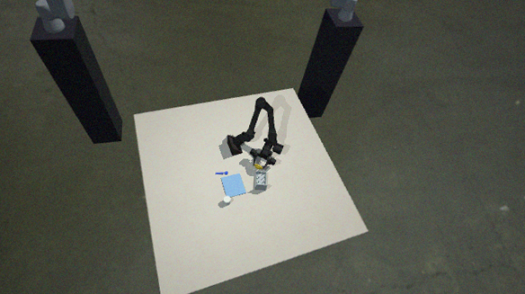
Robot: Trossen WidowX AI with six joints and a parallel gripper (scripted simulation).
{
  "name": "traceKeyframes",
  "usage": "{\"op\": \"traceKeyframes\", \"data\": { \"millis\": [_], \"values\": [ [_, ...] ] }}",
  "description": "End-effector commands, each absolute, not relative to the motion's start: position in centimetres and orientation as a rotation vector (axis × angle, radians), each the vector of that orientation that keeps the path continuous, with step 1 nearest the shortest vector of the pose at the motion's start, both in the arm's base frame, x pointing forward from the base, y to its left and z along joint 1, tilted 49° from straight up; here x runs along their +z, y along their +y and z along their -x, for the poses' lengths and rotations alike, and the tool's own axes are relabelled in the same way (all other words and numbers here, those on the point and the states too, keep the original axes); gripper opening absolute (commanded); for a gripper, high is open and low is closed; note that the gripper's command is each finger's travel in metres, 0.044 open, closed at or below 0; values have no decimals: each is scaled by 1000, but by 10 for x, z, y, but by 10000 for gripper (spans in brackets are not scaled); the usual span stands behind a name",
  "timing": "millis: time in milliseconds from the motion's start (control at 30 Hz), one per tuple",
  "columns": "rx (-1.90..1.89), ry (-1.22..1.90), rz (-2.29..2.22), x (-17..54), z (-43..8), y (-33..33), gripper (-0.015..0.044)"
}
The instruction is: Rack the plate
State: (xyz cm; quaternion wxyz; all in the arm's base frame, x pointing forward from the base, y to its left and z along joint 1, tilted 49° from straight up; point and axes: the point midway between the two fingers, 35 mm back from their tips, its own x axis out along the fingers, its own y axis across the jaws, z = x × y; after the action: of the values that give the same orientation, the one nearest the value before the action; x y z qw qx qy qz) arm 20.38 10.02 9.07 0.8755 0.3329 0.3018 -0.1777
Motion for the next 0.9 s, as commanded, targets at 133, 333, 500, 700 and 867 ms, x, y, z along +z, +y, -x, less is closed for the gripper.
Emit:
{"op": "traceKeyframes", "data": {
  "millis": [133,333,500,700,867],
  "values": [
    [-289,489,-724,97,-199,105,0],
    [-227,387,-762,104,-193,107,0],
    [-179,306,-802,109,-187,108,0],
    [-157,268,-825,111,-184,108,0],
    [-157,268,-825,111,-184,108,0]
  ]
}}
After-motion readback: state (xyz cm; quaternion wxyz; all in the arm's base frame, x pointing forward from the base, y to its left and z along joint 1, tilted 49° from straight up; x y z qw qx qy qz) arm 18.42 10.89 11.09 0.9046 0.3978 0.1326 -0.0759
